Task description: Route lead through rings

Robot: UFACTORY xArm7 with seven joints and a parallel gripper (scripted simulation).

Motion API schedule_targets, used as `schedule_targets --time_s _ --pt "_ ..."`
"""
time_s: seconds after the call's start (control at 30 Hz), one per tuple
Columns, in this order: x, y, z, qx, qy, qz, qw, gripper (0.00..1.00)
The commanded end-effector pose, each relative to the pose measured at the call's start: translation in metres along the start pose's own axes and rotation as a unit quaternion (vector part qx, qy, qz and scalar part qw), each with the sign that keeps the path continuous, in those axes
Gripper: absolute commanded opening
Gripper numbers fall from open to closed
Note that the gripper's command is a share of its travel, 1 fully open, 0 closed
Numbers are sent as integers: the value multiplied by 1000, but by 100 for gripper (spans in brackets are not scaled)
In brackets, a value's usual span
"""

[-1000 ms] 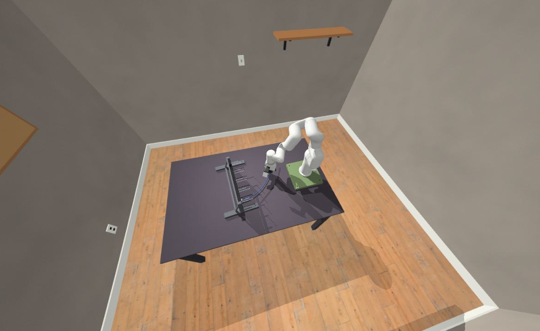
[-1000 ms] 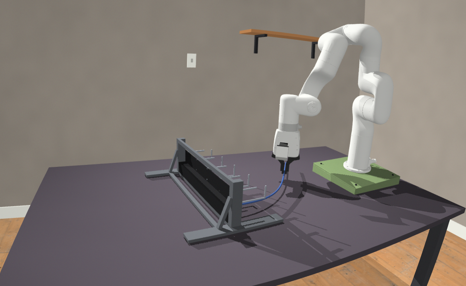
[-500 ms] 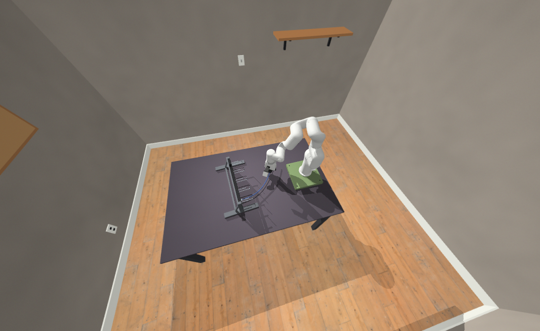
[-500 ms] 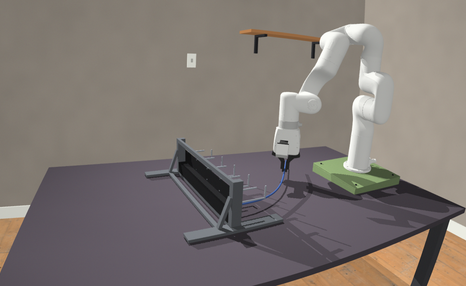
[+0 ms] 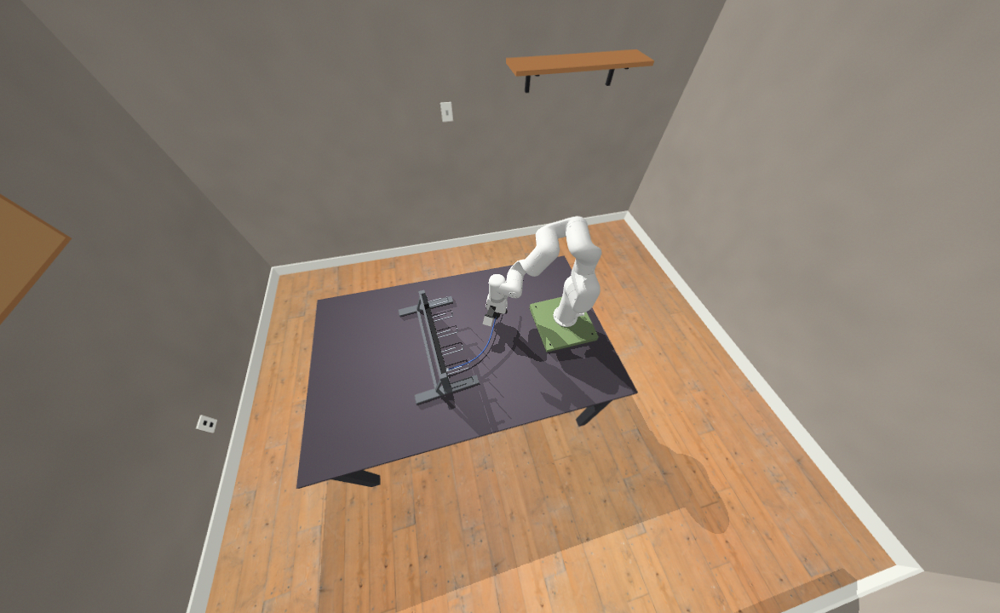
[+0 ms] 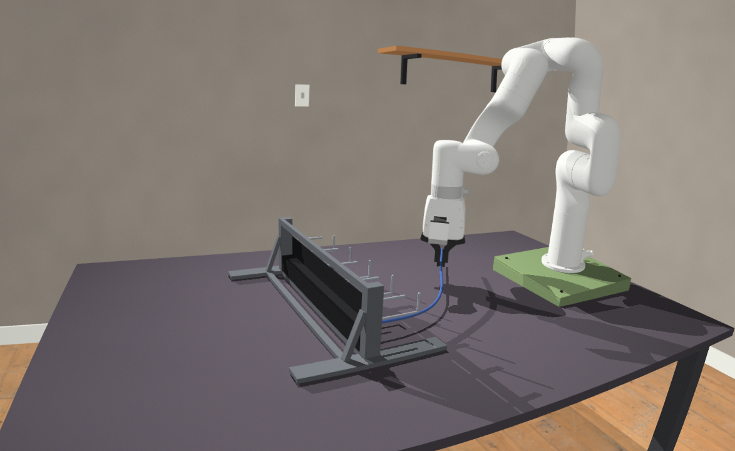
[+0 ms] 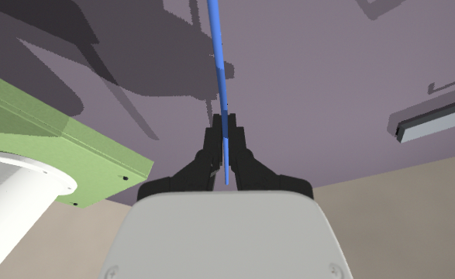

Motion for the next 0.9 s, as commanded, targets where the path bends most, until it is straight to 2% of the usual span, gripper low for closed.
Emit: schedule_targets --time_s 0.0,0.33,0.4,0.43,0.87 --pt "1 18 40 -2 45 2 999 0" --pt "1 51 112 -2 132 1 991 0" --pt "1 51 112 -2 132 1 991 0" --pt "1 60 132 -2 155 1 988 0" --pt "2 98 215 -2 255 1 967 0"
Point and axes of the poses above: the point where the finger pads meet when closed, its own y axis back along the fingers, its own z axis across the jaws, x = y × z, the point moved 5 cm from there along y, back along the fingers, and after that the axes turned 8 degrees about y, right-handed, at the moved point
